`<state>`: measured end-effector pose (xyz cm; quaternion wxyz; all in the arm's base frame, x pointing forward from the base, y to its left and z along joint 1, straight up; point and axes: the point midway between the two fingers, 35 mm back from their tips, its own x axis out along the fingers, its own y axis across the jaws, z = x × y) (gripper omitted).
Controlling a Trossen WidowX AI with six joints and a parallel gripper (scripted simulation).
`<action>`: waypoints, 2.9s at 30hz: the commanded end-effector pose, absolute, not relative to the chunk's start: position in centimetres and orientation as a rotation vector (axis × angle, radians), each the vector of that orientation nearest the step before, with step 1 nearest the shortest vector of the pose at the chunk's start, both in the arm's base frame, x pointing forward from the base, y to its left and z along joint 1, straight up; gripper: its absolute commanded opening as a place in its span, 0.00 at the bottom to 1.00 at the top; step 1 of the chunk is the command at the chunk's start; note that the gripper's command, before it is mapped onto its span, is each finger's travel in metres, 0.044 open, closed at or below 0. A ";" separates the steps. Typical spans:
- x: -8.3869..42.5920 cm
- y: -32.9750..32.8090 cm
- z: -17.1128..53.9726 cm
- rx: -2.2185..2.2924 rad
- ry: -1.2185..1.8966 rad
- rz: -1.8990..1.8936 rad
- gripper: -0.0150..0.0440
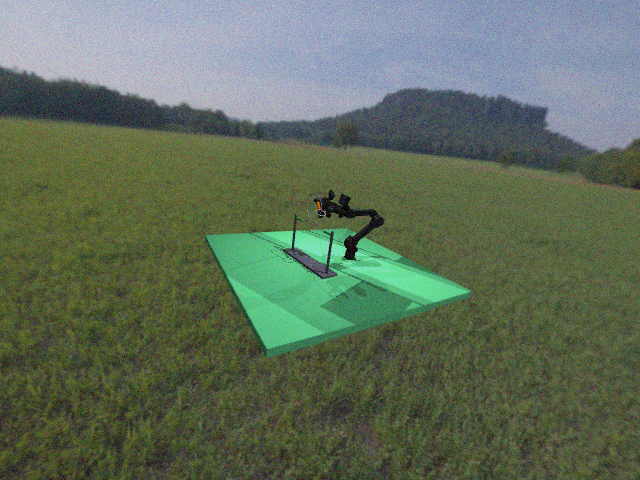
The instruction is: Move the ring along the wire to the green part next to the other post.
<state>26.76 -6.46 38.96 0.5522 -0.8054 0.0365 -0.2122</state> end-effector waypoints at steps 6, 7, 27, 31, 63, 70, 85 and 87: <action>26.8 -6.4 39.0 -2.001 0.065 -0.517 0.00; 26.8 -6.4 39.0 -2.010 0.062 -0.520 0.00; 26.9 -6.8 38.6 -2.103 0.034 -0.544 0.00; 26.9 -7.1 38.1 -2.086 0.039 -0.540 0.00; 26.3 -9.3 27.9 -1.488 0.278 -0.458 0.00; 26.3 -8.9 25.2 -1.321 0.323 -0.409 0.00; 26.1 -6.4 19.9 -0.962 0.406 -0.300 0.00; 26.1 -5.9 19.3 -0.914 0.416 -0.286 0.00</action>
